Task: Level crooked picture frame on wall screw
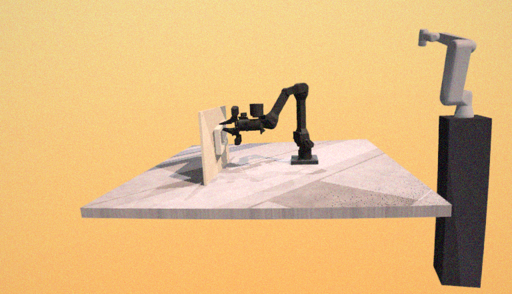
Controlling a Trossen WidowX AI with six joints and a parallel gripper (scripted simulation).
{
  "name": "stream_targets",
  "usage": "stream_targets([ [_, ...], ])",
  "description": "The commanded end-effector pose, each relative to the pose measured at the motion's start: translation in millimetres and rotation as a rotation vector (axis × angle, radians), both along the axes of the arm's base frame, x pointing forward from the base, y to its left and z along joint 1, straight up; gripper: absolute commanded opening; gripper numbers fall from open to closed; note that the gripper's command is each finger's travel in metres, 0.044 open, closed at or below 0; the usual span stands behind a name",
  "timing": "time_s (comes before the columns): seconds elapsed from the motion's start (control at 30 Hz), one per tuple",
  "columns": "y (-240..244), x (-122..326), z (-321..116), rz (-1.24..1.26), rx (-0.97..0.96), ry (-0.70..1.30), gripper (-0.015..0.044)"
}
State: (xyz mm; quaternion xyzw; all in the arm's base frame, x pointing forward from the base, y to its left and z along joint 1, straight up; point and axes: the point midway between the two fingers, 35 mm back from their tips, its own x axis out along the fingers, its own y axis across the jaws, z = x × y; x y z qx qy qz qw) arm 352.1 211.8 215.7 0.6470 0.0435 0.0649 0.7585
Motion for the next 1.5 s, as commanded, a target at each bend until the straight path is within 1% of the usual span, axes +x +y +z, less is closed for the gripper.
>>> stream_targets([
  [0.0,0,0,1,0.003,-0.001,-0.001,0.0000],
  [1.47,2,-1,14,0.003,-0.001,-0.001,0.0000],
])
